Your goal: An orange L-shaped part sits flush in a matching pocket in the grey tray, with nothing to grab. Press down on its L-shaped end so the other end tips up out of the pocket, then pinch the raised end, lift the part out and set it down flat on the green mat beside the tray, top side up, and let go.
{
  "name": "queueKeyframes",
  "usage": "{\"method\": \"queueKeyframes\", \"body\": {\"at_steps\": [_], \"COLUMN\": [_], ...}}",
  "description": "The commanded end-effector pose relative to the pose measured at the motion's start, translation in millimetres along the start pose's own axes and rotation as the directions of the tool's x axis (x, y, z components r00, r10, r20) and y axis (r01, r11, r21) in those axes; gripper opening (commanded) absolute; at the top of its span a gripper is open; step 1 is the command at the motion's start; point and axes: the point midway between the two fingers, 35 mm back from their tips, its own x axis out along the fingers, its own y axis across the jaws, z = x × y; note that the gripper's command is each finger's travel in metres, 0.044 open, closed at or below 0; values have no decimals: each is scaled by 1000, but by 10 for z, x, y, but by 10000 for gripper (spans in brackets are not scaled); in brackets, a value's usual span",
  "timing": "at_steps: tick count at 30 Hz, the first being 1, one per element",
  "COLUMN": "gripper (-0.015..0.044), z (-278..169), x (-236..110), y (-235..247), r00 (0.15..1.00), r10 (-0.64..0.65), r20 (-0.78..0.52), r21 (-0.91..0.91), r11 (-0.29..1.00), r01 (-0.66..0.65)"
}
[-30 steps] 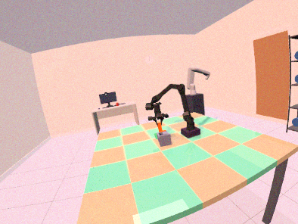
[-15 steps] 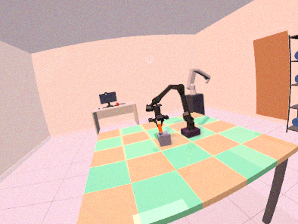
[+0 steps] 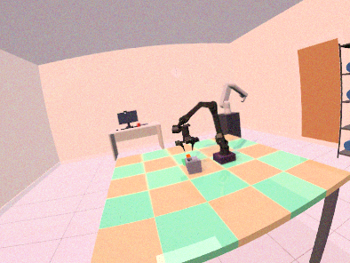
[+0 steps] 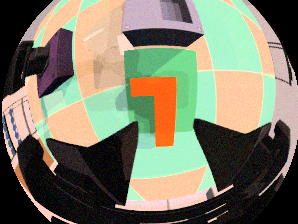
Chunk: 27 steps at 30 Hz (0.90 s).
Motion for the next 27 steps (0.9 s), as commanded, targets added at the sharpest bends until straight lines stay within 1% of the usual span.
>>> {"method": "queueKeyframes", "body": {"at_steps": [1, 2, 3, 5, 7, 27], "gripper": [368, 394, 400, 400, 400, 400], "z": [-29, -30, -28, -14, -6, -17], "x": [-265, -373, -497, -750, -845, -806], "y": [-55, -56, -53, -29, -15, -30], "r00": [1000, 1000, 1000, 1000, 1000, 999], "r10": [-18, -19, -19, -19, -19, -29], "r20": [-9, -9, -8, -8, -7, -16], "r21": [-1, -1, -1, -1, -1, 2], "r11": [1000, 1000, 1000, 1000, 1000, 1000], "r01": [18, 19, 19, 19, 19, 29]}}
